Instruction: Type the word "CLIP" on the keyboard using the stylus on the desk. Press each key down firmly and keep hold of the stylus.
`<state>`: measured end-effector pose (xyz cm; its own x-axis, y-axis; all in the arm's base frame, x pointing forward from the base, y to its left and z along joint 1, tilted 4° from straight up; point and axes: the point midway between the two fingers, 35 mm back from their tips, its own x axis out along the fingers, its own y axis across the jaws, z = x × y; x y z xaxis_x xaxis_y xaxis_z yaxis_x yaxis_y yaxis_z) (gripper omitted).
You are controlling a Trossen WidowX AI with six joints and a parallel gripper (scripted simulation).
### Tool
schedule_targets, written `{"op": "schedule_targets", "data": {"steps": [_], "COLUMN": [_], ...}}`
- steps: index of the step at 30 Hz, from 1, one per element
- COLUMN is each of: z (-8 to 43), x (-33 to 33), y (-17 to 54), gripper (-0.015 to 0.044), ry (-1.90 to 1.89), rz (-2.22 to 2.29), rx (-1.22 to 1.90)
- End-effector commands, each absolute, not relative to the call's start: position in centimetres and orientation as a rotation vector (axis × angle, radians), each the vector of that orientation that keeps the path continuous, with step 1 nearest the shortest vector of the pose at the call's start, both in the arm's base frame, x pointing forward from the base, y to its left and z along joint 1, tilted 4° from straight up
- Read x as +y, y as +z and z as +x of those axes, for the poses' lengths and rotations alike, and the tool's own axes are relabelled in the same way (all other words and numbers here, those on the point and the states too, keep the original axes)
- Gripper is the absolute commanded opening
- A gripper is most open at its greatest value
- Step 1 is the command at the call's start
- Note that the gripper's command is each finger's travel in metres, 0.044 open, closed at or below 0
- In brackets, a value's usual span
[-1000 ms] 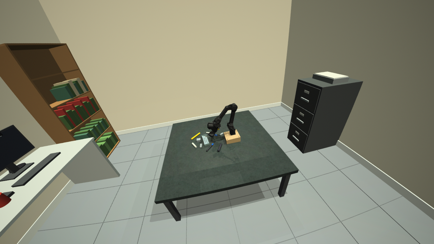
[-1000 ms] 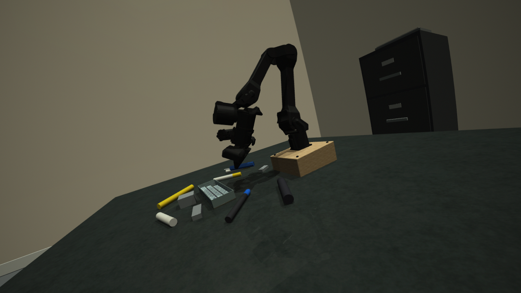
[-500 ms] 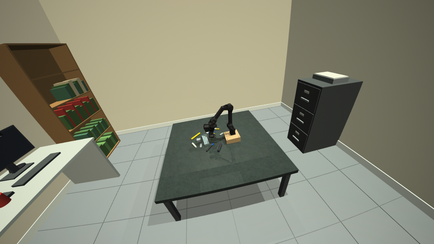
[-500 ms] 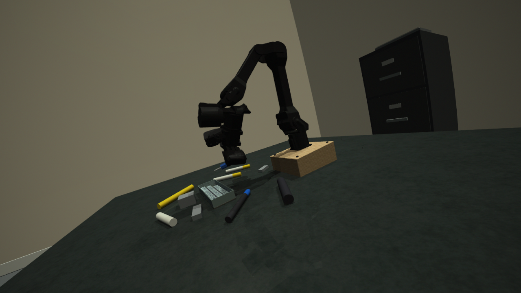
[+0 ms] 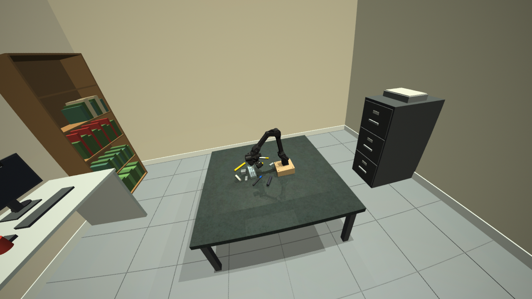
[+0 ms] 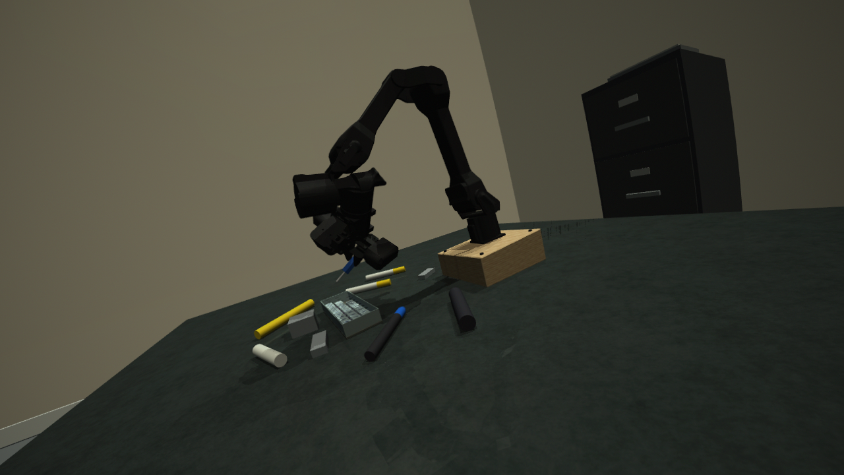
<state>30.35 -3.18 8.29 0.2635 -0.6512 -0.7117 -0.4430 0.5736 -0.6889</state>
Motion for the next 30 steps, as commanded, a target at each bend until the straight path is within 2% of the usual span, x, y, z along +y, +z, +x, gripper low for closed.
{"op": "schedule_targets", "data": {"steps": [1,23,30], "z": [31.6,36.7,37.1], "x": [-3.0,-1.6,-1.5], "y": [8.8,10.6,10.7], "gripper": [0.0000,0.0000,0.0000], "ry": [-0.102,0.429,0.472], "rz": [-1.216,-2.090,-2.147], "rx": [1.416,1.662,1.677]}}
